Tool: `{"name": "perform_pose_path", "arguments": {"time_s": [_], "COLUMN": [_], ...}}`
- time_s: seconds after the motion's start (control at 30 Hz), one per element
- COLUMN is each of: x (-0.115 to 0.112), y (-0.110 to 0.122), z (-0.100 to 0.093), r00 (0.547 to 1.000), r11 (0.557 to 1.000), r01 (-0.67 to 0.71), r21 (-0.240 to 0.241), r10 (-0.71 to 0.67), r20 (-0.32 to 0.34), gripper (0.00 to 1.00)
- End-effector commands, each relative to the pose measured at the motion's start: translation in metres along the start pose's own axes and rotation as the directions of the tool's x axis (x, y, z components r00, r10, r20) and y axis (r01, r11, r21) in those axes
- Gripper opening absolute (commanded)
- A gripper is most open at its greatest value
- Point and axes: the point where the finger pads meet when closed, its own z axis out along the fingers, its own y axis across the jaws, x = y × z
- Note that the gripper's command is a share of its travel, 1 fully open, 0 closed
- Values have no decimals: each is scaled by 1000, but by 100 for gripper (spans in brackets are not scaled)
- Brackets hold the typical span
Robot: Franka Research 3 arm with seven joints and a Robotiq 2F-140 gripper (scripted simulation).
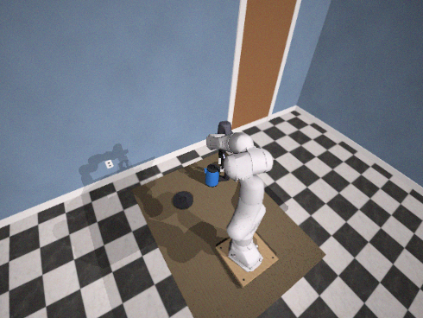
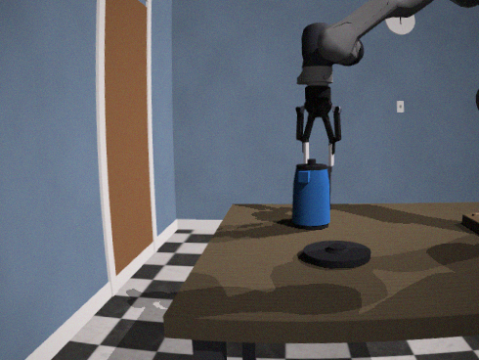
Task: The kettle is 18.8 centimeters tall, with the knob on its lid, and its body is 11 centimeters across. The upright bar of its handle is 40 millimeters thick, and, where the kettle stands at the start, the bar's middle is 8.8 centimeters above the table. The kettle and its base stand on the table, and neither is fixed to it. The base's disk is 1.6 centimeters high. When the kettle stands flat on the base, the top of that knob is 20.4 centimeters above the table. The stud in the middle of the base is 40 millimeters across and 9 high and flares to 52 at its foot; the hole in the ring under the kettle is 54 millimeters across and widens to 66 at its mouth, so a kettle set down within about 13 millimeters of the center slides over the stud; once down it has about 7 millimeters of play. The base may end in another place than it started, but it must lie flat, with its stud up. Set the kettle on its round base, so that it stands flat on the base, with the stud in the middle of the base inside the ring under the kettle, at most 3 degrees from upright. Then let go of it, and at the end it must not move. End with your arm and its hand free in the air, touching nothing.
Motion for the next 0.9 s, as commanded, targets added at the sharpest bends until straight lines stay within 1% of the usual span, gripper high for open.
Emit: {"name": "perform_pose_path", "arguments": {"time_s": [0.0,0.3,0.53,0.6,0.87], "x": [1,1,1,1,1], "y": [0,0,0,0,0], "z": [1,6,19,19,38], "r00": [1000,1000,1000,1000,1000], "r11": [1000,1000,1000,1000,1000], "r01": [-1,-1,-1,-1,-1], "r21": [1,1,1,1,1], "r10": [1,1,1,1,1], "r20": [2,2,2,2,2], "gripper": [47,47,47,47,47]}}
